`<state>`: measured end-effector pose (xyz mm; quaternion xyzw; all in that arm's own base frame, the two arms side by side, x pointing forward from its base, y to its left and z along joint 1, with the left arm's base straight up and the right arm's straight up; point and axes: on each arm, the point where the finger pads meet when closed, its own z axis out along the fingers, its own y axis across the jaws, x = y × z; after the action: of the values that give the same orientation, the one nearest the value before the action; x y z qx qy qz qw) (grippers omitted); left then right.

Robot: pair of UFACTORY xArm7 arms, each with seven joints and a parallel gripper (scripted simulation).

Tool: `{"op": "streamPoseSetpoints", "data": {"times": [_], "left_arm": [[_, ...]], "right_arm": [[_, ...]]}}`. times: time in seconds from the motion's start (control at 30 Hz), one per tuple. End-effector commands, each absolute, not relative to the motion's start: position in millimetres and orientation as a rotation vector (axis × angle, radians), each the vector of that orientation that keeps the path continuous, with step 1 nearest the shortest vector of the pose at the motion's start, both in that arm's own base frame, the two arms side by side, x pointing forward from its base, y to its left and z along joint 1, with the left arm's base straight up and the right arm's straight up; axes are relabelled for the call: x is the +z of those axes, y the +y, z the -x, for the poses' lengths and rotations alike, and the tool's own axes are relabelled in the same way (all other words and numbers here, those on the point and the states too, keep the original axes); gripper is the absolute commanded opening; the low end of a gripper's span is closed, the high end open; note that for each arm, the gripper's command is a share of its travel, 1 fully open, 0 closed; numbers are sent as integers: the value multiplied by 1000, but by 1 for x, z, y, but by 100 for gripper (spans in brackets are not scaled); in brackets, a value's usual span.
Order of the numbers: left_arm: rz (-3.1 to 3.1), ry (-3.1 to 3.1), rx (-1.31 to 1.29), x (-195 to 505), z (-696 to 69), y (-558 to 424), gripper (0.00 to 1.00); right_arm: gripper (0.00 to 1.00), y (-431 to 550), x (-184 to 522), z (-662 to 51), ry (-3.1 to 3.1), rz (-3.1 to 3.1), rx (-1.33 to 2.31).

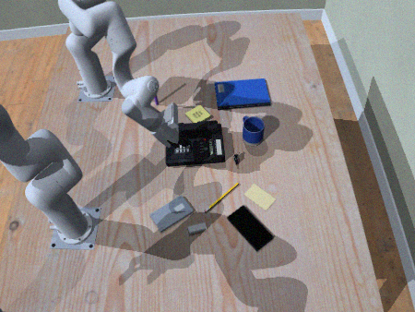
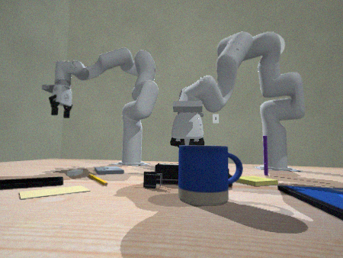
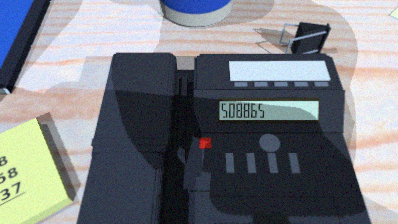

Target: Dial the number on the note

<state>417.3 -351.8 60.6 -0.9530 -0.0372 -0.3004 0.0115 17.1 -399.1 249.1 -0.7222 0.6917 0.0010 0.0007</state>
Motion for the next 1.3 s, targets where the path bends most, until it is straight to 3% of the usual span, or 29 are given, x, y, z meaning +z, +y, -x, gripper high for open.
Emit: {"op": "streamPoseSetpoints", "data": {"times": [0.0,1.27], "left_arm": [[2972,-117,-939,65,-418,-352,0],[2972,-117,-939,62,-405,-353,0]], "right_arm": [[100,-400,250,-17,2173,2269,0],[100,-400,250,-17,2173,2269,0]]}}
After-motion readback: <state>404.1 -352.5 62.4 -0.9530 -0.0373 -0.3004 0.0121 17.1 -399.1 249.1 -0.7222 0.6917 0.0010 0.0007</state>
